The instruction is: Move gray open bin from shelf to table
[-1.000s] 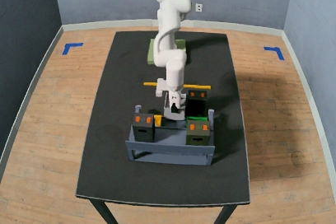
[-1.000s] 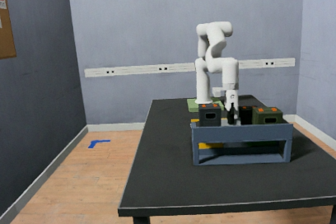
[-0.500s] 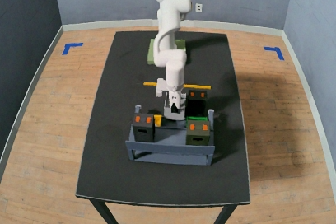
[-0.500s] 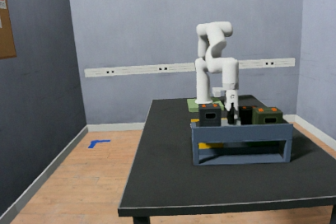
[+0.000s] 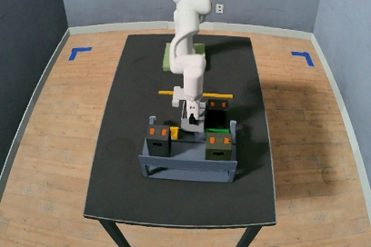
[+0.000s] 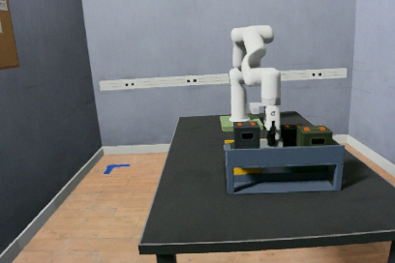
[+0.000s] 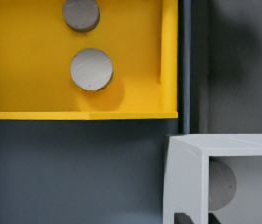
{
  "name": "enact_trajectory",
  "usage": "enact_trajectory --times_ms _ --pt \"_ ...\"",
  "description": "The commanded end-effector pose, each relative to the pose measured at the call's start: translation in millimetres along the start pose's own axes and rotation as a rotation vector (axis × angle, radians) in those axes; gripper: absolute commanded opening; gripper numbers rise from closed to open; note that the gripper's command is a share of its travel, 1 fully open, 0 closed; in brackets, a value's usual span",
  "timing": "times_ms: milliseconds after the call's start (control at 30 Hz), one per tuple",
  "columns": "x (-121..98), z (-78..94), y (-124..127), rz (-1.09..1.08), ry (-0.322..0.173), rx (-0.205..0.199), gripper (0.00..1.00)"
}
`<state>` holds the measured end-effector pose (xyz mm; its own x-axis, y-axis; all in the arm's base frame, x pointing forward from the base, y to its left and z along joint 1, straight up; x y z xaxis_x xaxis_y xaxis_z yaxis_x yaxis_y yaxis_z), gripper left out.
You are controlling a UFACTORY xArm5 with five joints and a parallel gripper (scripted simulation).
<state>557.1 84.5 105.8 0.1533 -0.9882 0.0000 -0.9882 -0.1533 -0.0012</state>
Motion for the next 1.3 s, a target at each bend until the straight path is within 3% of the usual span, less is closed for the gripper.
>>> enact_trajectory --times_ms 0,1267 --pt "0.0 -3.0 -1.9 0.000 0.000 0.007 0.05" --pt "0.0 -2.3 -1.5 0.000 0.000 0.005 0.00"
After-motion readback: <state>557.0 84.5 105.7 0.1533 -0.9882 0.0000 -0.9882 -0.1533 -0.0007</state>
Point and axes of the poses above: the point where the finger pads meet when closed, its own z axis out along the fingers, its own y axis across the jaws, x = y × z, the point moved 4 cm from there along -z, back along the fingers, and after that the axes turned 9 degrees about -z, right-handed, at the moved point
